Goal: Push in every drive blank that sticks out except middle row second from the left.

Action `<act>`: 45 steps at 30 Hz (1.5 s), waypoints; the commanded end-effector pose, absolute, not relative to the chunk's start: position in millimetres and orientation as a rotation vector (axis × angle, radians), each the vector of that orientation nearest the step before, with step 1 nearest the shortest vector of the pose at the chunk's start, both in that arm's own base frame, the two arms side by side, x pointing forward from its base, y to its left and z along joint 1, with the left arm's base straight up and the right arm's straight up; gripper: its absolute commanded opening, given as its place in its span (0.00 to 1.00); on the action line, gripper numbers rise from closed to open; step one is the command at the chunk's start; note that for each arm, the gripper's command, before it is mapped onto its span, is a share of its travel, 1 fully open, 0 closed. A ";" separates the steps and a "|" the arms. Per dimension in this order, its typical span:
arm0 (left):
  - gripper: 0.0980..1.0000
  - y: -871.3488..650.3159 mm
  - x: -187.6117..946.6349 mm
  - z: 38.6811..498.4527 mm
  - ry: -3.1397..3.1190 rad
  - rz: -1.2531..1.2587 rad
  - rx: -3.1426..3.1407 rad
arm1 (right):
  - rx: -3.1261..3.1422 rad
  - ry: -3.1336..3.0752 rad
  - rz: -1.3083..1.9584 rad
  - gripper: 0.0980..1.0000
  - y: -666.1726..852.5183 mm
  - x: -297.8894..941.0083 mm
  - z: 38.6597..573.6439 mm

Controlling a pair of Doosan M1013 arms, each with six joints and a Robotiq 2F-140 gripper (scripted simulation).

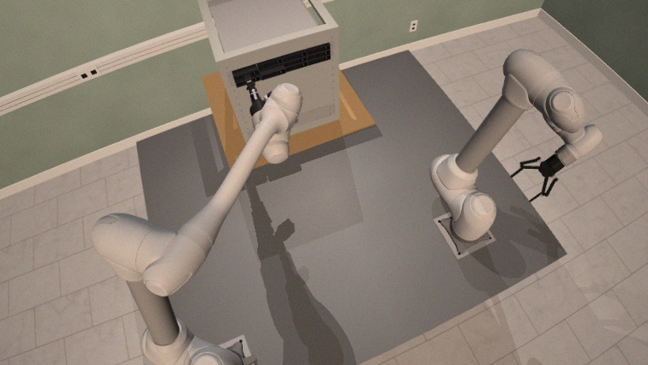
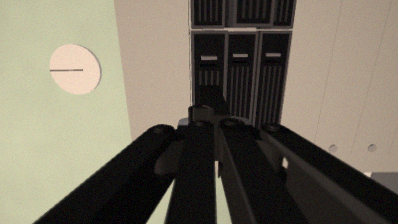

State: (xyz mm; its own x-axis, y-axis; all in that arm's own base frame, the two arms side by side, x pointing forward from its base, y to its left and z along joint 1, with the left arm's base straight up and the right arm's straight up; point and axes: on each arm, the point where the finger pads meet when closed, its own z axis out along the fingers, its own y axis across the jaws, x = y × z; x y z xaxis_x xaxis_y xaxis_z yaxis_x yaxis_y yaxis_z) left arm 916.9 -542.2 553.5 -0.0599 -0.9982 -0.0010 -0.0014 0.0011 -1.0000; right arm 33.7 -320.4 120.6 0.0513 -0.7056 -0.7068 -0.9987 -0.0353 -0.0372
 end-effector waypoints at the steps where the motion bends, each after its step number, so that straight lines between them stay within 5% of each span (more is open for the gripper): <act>1: 0.00 -542.1 917.9 555.2 1.253 -1.253 -1.180 | -1.797 1.708 0.706 1.00 -320.7 33.8 121.0; 45: 0.00 -543.0 932.6 555.2 1.253 -1.253 -1.180 | -1.797 1.708 0.706 1.00 -320.7 33.8 121.0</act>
